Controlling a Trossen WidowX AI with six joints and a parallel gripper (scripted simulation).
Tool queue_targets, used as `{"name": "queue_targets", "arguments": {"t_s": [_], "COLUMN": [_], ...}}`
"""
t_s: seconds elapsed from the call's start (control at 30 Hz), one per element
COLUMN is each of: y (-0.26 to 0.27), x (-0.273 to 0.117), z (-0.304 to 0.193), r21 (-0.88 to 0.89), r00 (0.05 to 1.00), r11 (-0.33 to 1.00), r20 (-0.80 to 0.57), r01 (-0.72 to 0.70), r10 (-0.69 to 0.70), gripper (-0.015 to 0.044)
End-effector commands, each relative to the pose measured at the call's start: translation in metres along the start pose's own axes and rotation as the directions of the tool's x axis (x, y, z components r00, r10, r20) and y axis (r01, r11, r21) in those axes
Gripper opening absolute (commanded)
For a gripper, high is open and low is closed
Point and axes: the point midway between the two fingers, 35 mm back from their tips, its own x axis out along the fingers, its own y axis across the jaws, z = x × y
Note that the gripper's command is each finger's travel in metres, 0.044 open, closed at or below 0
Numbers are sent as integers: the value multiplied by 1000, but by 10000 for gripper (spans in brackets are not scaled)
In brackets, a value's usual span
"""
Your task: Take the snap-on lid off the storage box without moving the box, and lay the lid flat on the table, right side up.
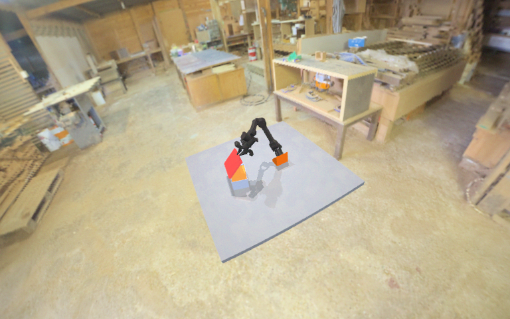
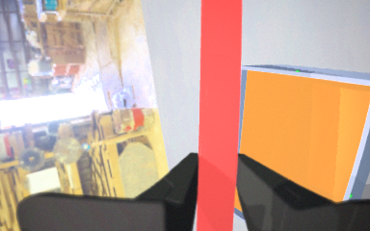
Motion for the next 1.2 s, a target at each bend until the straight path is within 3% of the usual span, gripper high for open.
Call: {"name": "queue_targets", "arguments": {"t_s": [0.0, 1.17], "y": [1, -4], "x": [-3, -8], "z": [9, 78], "r21": [6, 1], "r00": [1000, 1000], "r11": [1000, 1000], "r20": [-6, -5], "r01": [-8, -6], "r10": [8, 7], "gripper": [0, 0]}}
